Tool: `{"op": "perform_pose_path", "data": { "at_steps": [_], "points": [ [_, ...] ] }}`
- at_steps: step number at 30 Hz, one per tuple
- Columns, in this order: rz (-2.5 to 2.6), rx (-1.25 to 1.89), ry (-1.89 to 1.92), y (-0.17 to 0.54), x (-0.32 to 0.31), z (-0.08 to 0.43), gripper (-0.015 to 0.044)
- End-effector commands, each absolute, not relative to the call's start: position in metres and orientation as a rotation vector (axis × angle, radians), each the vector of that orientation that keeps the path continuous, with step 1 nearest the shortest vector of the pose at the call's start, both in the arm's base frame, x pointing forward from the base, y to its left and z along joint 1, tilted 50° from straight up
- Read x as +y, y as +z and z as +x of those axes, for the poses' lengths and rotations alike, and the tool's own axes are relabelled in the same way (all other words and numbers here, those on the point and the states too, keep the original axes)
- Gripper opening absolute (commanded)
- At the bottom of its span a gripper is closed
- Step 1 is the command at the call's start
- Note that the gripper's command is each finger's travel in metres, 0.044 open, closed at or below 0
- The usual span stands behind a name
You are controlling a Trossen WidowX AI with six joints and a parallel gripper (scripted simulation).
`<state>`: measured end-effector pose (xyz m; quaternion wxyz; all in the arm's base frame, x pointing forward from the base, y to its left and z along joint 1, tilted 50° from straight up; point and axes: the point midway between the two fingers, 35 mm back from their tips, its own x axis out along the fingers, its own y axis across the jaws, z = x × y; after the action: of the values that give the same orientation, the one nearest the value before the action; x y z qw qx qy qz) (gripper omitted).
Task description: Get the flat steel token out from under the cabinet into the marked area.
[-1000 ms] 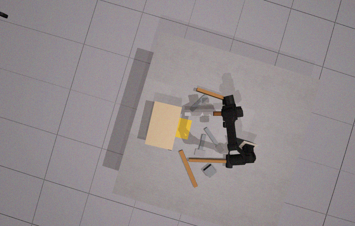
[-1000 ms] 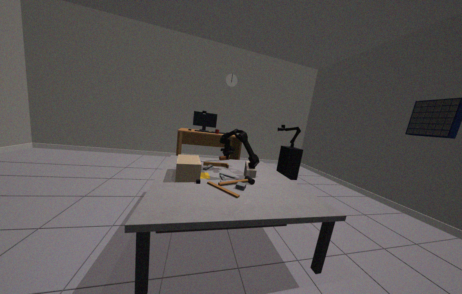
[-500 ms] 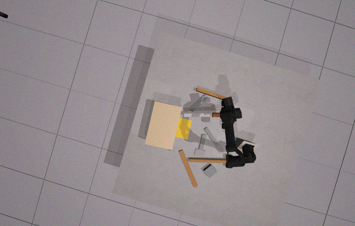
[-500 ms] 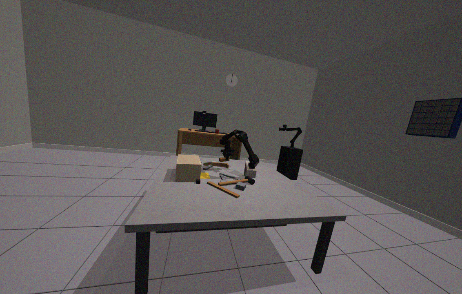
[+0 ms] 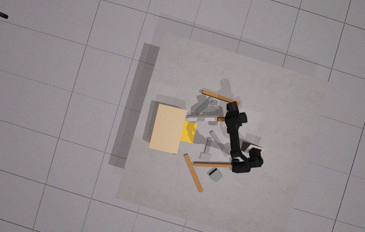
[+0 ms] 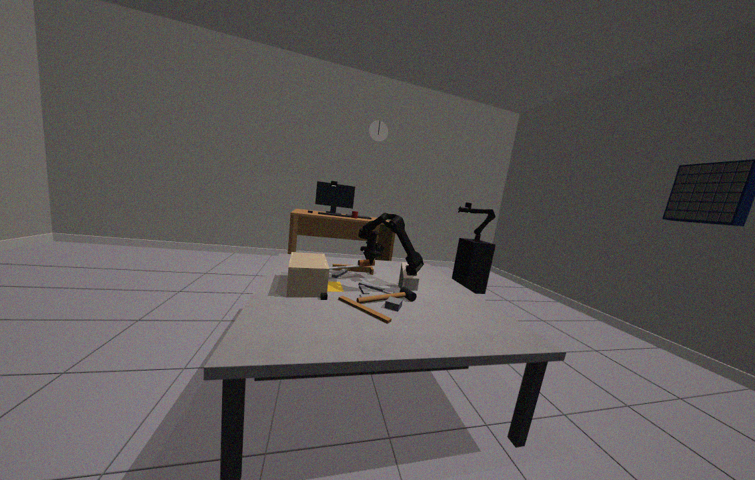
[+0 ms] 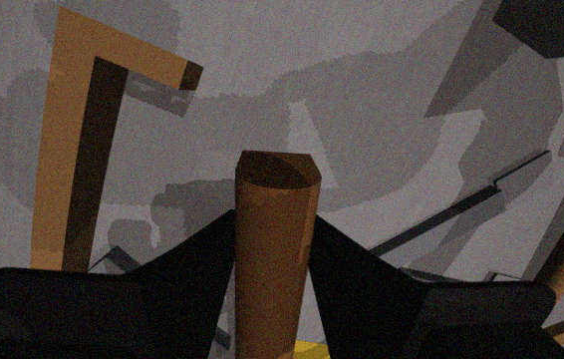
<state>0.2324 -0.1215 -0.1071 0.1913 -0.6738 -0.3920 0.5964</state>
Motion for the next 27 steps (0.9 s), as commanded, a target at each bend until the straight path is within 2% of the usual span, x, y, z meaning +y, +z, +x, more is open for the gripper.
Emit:
{"op": "perform_pose_path", "data": {
  "at_steps": [1,27],
  "points": [
    [-1.925,-1.077,1.653,-0.103,-0.121,0.237,0.0000],
    [-1.929,-1.076,1.647,-0.122,-0.084,0.237,0.0000]
  ]
}}
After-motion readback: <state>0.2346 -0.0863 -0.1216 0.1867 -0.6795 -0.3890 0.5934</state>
